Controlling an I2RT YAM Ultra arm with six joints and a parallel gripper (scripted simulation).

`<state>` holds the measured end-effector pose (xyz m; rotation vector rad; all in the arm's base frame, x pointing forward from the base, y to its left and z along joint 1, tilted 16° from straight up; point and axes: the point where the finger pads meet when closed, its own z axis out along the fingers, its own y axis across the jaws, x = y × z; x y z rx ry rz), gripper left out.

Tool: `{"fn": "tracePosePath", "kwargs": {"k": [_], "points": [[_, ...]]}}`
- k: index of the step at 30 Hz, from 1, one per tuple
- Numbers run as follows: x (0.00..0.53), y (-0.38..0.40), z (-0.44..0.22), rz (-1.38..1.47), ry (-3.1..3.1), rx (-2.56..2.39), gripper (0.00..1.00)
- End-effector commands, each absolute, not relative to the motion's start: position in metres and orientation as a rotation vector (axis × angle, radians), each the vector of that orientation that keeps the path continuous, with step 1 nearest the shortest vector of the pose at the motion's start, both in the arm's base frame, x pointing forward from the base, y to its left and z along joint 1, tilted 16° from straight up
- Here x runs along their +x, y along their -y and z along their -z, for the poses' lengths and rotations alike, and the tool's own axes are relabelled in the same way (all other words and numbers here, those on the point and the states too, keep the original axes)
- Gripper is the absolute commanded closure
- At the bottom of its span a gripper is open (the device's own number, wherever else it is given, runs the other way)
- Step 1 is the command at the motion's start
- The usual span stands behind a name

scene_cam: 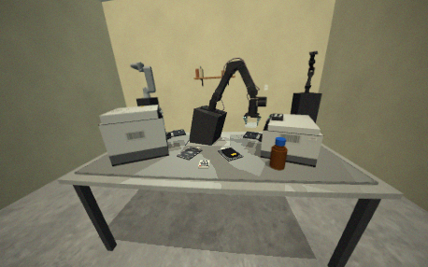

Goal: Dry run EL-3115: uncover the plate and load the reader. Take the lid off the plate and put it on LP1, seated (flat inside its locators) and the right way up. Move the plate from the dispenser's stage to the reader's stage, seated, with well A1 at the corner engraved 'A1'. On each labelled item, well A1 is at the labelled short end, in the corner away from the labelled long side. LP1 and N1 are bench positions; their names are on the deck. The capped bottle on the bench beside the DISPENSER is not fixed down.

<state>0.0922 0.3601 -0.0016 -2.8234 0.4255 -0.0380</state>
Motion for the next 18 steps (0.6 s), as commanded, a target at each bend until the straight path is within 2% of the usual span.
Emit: {"fn": "tracePosePath", "kwargs": {"k": [1, 18], "points": [[0.095, -0.366, -0.022, 0.026, -0.439, -2.784, 0.14], [0.094, -0.365, -0.038, 0.029, -0.418, -2.77, 0.14]]}}
